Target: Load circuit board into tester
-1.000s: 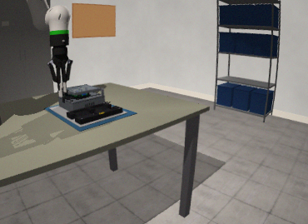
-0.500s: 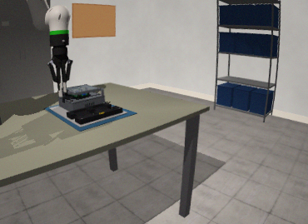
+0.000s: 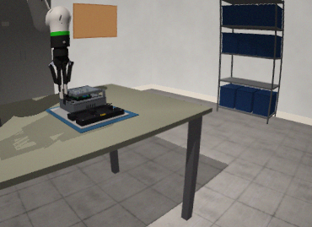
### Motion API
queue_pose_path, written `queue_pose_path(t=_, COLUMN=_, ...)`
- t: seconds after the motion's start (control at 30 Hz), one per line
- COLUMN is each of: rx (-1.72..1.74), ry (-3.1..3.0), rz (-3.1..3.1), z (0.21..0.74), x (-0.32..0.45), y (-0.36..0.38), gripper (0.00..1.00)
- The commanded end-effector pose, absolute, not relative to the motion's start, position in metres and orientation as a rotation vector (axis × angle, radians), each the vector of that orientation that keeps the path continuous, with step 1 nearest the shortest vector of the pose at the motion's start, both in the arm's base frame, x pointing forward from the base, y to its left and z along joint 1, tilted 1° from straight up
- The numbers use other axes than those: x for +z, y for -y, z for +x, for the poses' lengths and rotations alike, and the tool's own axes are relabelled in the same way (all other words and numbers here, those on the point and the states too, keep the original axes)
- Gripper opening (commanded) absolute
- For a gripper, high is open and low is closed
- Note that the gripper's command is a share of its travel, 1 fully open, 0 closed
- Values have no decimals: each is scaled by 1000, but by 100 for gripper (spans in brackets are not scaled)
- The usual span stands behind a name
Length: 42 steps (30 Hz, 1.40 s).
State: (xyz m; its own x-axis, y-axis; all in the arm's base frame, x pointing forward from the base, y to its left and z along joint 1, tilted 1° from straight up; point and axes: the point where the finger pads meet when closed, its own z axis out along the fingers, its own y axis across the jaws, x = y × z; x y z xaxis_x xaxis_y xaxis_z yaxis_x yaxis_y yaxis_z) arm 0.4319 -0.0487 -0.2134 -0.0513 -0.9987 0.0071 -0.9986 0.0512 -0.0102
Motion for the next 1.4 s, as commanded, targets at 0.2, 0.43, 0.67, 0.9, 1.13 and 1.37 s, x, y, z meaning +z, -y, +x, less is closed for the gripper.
queue_pose_path(t=0.2, rx=-20, ry=-2276, rz=-2162, z=432, x=-213, y=49, gripper=0)
queue_pose_path(t=0.43, rx=-20, ry=-2276, rz=-2162, z=432, x=-213, y=49, gripper=30)
queue_pose_path(t=0.67, rx=-20, ry=-2276, rz=-2162, z=432, x=-213, y=49, gripper=30)
queue_pose_path(t=0.9, rx=-20, ry=-2276, rz=-2162, z=432, x=-213, y=49, gripper=30)
queue_pose_path(t=1.13, rx=-20, ry=-2276, rz=-2162, z=432, x=-213, y=49, gripper=30)
queue_pose_path(t=1.37, rx=-20, ry=-2276, rz=-2162, z=432, x=-213, y=49, gripper=30)
